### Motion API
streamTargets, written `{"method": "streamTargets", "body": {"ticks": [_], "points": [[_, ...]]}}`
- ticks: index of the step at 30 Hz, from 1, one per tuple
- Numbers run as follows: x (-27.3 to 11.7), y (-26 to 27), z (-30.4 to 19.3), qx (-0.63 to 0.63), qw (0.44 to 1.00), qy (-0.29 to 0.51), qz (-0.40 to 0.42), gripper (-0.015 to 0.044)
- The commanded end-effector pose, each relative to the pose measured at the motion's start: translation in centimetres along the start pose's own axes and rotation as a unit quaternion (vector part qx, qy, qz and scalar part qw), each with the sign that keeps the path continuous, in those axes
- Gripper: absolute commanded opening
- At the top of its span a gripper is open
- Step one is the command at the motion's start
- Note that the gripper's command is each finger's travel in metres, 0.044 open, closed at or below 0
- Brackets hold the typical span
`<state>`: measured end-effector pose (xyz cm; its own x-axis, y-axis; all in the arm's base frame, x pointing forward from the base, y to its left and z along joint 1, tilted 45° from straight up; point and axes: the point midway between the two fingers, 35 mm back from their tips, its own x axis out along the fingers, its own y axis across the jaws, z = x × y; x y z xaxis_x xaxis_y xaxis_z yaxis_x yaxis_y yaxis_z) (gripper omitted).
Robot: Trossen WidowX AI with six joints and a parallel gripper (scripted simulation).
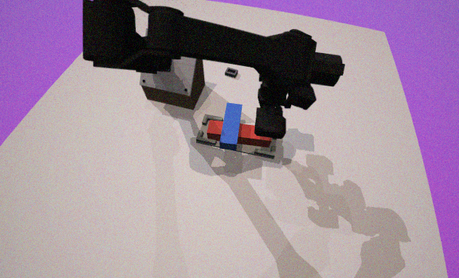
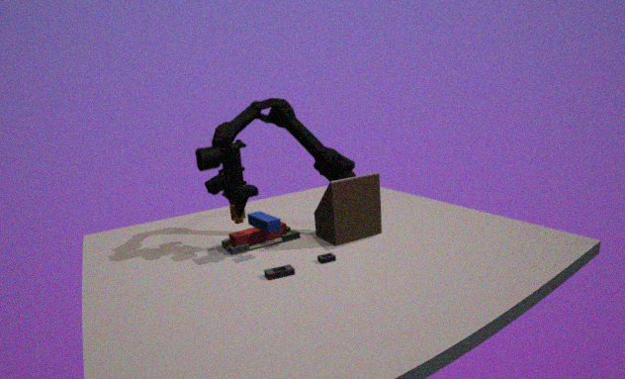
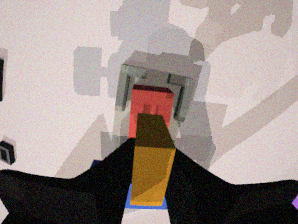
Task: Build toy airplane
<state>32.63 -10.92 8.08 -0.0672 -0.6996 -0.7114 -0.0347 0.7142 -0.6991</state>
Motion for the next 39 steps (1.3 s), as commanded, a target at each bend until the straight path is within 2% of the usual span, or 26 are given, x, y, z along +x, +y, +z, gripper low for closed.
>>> {"method": "streamTargets", "body": {"ticks": [1,23,39], "points": [[-0.1,-0.5,0.0,-0.002,1.000,-0.003,-0.003,0.0053],[-0.1,-0.6,0.1,-0.002,1.000,-0.003,-0.003,0.0065],[2.4,-0.6,0.2,-0.002,1.000,-0.003,-0.003,0.0065]]}}
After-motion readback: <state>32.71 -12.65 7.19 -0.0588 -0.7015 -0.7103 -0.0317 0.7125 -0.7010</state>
